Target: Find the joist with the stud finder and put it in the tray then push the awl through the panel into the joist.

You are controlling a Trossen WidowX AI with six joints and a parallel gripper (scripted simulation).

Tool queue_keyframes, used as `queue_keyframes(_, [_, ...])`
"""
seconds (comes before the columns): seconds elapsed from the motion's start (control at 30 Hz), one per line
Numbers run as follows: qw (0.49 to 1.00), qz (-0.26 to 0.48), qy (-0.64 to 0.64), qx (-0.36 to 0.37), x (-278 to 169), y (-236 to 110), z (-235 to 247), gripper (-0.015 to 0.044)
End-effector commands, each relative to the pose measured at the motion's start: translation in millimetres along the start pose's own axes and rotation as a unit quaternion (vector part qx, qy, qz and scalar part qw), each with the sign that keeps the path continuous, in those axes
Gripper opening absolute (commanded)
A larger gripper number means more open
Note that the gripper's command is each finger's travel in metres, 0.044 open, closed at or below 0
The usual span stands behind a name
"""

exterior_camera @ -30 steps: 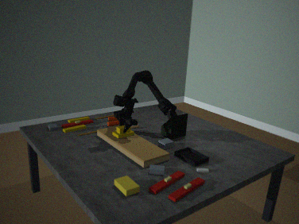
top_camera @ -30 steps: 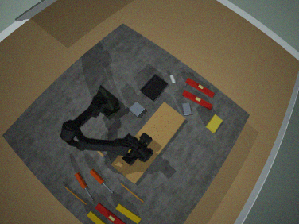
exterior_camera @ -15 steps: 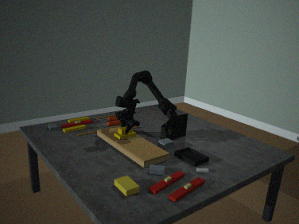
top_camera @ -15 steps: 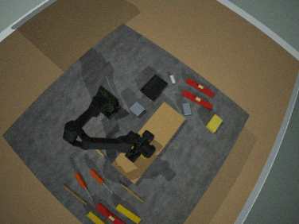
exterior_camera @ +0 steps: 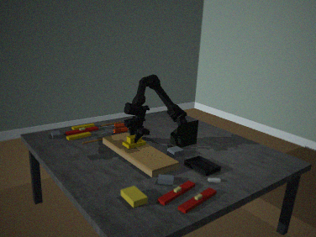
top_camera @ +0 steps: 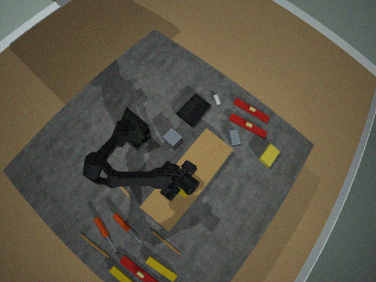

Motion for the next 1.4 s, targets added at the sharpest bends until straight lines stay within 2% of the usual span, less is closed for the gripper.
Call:
queue_keyframes(0.0, [1.0,0.0,0.002,-0.001,-1,1,5,0.0])
queue_keyframes(1.37, [1.0,0.0,0.002,0.001,-14,0,59,0.0])
Point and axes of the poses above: the point midway between the two fingers, 35 mm back from their tips, its own y axis out along the fingers, its own z axis across the jaws, x = y × z, the point moved 2 cm from there along -y, back along the fingers, and after that the axes turned 14 degrees about y, right-handed, at the moved point
